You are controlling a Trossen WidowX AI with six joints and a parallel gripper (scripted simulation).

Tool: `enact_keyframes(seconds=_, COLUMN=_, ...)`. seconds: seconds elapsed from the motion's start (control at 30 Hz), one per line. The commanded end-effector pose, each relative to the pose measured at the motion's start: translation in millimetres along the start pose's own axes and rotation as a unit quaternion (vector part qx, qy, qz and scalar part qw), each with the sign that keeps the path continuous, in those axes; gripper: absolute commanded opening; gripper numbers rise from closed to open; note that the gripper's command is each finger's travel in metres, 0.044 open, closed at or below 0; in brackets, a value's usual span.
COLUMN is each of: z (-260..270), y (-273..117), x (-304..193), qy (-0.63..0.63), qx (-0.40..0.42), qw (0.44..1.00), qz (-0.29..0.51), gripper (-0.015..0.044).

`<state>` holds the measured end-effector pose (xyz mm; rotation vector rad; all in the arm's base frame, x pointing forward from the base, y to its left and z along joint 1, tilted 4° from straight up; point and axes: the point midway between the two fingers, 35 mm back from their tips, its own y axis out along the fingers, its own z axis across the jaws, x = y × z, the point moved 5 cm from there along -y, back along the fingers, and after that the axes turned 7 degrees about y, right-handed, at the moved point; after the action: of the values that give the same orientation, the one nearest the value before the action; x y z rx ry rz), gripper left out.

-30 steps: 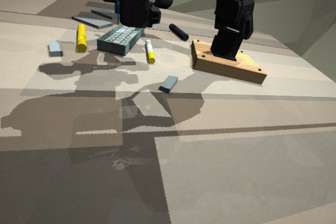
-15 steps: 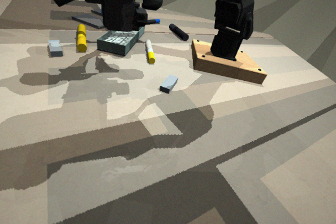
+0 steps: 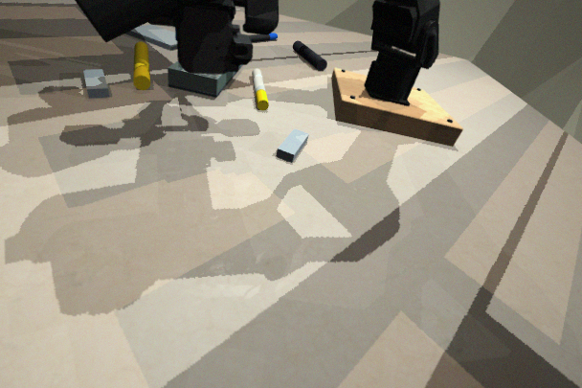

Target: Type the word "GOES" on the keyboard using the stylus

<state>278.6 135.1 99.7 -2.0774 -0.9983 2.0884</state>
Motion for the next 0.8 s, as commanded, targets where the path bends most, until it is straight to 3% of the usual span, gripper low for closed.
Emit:
enact_keyframes(seconds=0.0, z=0.1, y=1.2, x=3.8, qy=0.0, qx=0.002, qw=1.0, qz=0.0, gripper=0.0053)
enact_keyframes(seconds=0.07, z=0.1, y=1.4, x=4.4, qy=0.0, qx=0.002, qw=1.0, qz=0.0, gripper=0.0081)
enact_keyframes(seconds=0.77, z=0.3, y=3.9, x=9.9, qy=0.0, qx=0.002, qw=1.0, qz=0.0, gripper=0.0081)
